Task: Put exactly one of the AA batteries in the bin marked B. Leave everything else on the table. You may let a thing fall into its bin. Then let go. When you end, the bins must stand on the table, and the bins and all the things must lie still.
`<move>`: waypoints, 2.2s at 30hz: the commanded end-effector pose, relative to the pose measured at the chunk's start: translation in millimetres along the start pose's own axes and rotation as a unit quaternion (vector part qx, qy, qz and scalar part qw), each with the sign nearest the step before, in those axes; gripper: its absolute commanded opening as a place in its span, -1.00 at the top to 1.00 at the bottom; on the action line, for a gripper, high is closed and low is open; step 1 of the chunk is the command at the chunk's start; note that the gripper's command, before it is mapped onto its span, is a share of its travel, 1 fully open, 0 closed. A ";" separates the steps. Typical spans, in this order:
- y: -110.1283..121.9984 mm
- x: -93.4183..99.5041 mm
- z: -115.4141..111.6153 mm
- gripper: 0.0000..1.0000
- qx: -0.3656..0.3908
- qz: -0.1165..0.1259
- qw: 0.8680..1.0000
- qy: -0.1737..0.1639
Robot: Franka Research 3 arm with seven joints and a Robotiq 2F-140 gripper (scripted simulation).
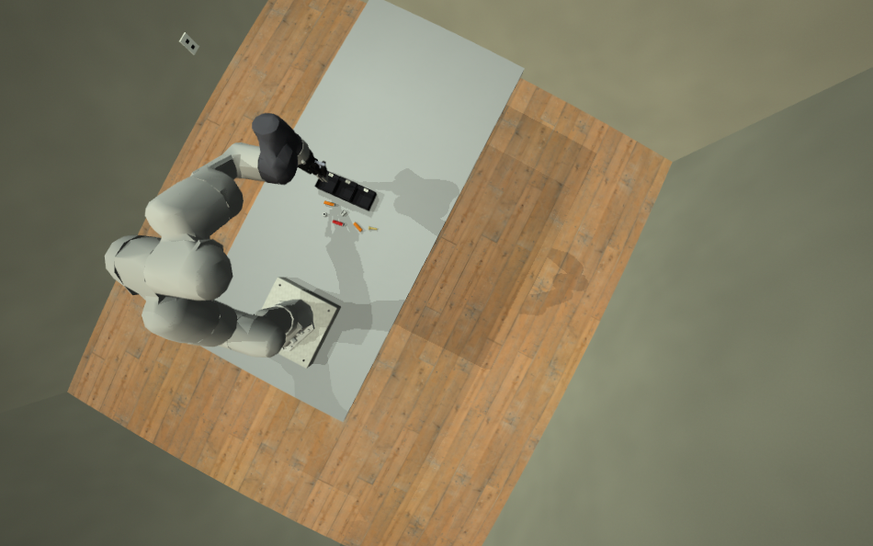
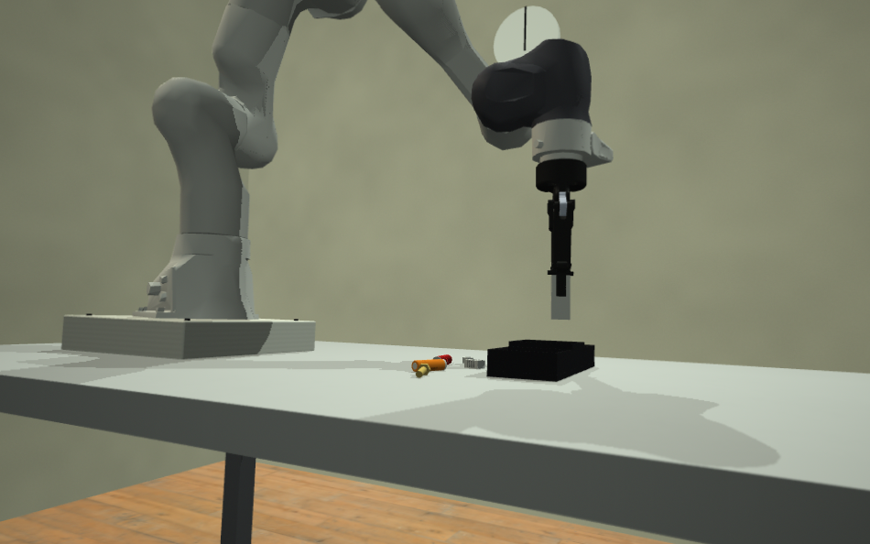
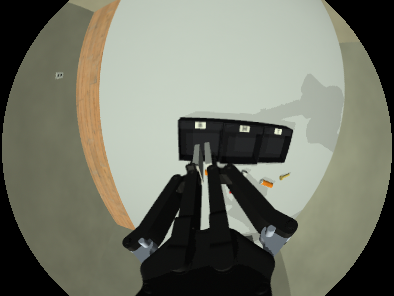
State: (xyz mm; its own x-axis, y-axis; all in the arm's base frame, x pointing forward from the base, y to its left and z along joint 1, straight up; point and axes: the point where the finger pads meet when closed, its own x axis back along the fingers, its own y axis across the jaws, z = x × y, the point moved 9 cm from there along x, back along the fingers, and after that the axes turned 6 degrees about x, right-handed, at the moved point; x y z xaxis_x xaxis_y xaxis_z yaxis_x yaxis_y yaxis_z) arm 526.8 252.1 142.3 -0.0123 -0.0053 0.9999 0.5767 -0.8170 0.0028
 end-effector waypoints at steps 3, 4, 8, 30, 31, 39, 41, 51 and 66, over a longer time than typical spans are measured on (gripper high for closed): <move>2.0 -8.3 -0.9 0.89 -0.021 -0.001 1.000 -0.003; 2.0 -11.0 -0.9 0.89 -0.021 -0.001 1.000 -0.003; 2.0 -21.7 -1.0 0.89 -0.021 -0.001 1.000 -0.003; 2.1 -52.7 -1.2 0.89 -0.021 -0.001 1.000 -0.003; 2.1 -52.7 -1.2 0.89 -0.021 -0.001 1.000 -0.003; 2.1 -52.7 -1.2 0.89 -0.021 -0.001 1.000 -0.003; 2.1 -52.7 -1.2 0.89 -0.021 -0.001 1.000 -0.003; 2.1 -52.7 -1.2 0.89 -0.021 -0.001 1.000 -0.003; 2.1 -52.7 -1.2 0.89 -0.021 -0.001 1.000 -0.003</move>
State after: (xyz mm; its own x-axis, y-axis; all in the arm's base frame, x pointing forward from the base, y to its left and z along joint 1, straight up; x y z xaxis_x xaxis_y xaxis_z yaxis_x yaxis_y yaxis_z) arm 526.8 249.8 89.9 -0.0062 0.0008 1.0000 0.5462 -0.8376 0.0040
